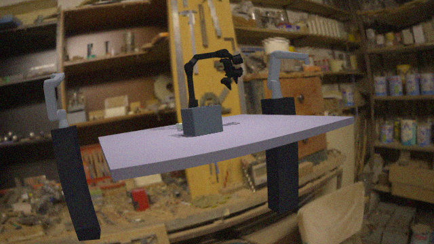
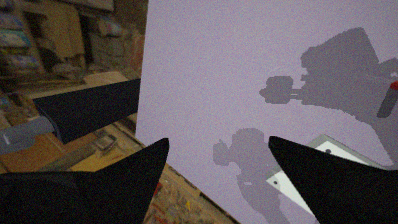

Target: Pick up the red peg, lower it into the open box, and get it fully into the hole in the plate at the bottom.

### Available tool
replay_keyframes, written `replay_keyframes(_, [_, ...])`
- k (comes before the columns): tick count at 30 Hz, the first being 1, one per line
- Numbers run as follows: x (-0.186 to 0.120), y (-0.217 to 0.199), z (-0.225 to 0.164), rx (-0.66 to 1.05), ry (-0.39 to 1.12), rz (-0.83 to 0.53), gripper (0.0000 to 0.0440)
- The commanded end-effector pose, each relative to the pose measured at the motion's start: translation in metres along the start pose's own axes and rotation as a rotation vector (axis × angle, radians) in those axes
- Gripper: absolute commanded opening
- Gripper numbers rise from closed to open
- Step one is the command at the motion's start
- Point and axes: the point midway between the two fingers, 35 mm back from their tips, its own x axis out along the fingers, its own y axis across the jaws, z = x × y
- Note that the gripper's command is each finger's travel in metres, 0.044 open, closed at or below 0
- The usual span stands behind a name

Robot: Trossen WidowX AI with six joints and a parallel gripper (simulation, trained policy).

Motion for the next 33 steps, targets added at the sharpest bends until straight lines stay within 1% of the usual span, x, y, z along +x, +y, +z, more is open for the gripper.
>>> replay_keyframes(1, [-0.002,-0.016,0.007,0.109,-0.026,-0.032,0.044])
replay_keyframes(16, [-0.009,-0.086,0.028,0.609,-0.143,-0.131,0.044])
replay_keyframes(33, [-0.004,-0.163,0.029,1.187,-0.26,-0.193,0.044])
